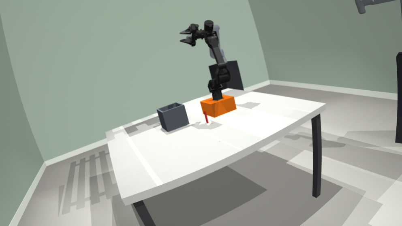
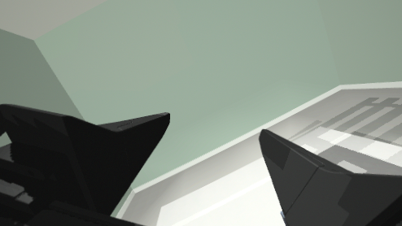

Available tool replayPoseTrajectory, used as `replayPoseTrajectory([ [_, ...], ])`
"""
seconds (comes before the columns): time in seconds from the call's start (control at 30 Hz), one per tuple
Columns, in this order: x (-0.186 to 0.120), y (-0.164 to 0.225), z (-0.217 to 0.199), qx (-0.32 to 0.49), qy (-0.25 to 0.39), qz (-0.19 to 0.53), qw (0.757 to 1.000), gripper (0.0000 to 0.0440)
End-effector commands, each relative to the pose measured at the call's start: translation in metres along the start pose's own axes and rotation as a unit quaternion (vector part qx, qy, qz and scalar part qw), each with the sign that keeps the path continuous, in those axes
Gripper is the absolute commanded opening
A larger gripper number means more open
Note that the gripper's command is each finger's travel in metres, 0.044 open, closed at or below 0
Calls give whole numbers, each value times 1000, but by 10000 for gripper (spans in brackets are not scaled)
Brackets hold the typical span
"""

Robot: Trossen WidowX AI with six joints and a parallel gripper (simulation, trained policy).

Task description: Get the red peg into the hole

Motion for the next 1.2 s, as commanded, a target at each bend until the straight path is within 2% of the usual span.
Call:
replayPoseTrajectory([
  [0.0, -1, -2, -2, 8, -4, 4, 1000, 420],
  [0.07, -6, -7, -6, 34, -18, 15, 999, 438],
  [0.3, -22, -33, -21, 129, -84, 48, 987, 432],
  [0.53, -25, -54, -38, 223, -135, 94, 961, 430],
  [0.83, -9, -65, -61, 346, -155, 167, 910, 427],
  [1.17, 21, -55, -79, 468, -124, 254, 838, 432],
])
Point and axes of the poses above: the point midway between the two fingers, 35 mm back from their tips, its own x axis out along the fingers, its own z axis across the jaws, y = z × x, the point moved 4 cm from there along -x, back along the fingers, and after that the axes turned 5 degrees about -x, right-handed, at the moved point
